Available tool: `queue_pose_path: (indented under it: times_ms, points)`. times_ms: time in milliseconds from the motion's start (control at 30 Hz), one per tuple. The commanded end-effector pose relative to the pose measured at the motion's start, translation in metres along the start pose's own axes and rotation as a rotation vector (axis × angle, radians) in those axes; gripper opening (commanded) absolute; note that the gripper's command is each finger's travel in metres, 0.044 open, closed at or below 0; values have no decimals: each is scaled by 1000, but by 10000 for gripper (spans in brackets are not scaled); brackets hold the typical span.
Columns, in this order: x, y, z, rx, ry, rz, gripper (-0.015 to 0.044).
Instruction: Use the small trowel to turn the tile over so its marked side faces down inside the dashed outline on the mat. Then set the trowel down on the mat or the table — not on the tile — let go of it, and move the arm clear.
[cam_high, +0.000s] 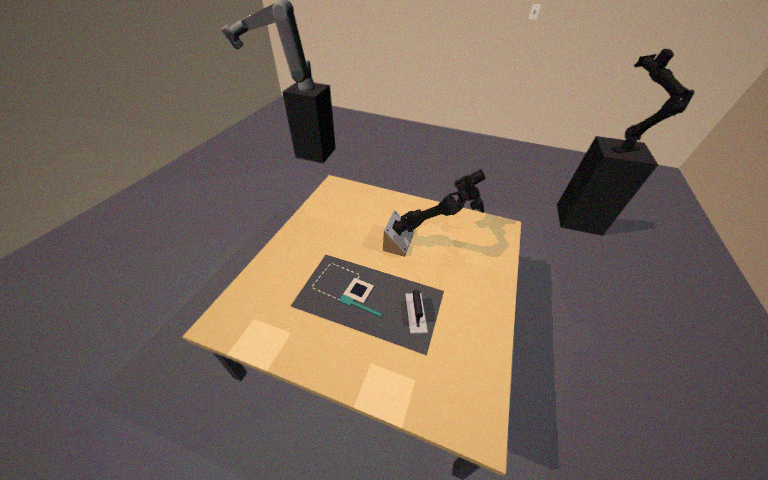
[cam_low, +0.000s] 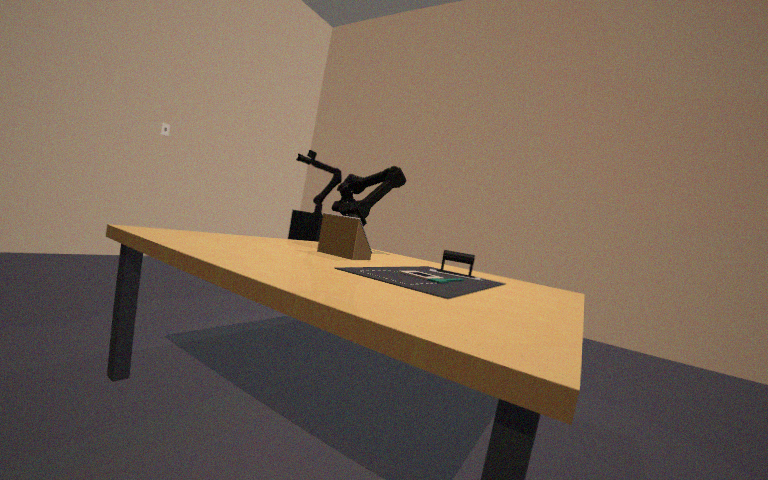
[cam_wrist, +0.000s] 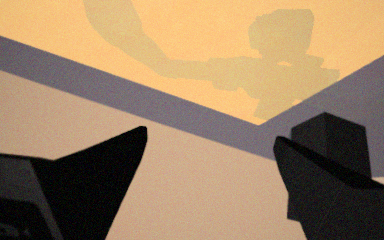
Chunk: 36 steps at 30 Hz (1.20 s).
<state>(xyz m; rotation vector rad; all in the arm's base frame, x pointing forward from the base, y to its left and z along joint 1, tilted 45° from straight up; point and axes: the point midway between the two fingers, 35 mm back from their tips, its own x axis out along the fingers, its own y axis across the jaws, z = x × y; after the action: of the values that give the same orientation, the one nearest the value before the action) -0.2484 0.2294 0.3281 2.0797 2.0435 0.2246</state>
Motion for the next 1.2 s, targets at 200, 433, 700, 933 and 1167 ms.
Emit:
queue_pose_path:
  times_ms: [200,433,700,933,1167]
  points:
    - [0,0,0,0,0,0,216]
    - [0,0,0,0,0,0,100]
    - [0,0,0,0,0,0,74]
    - [0,0,0,0,0,0,0]
    - [0,0,0,0,0,0,0]
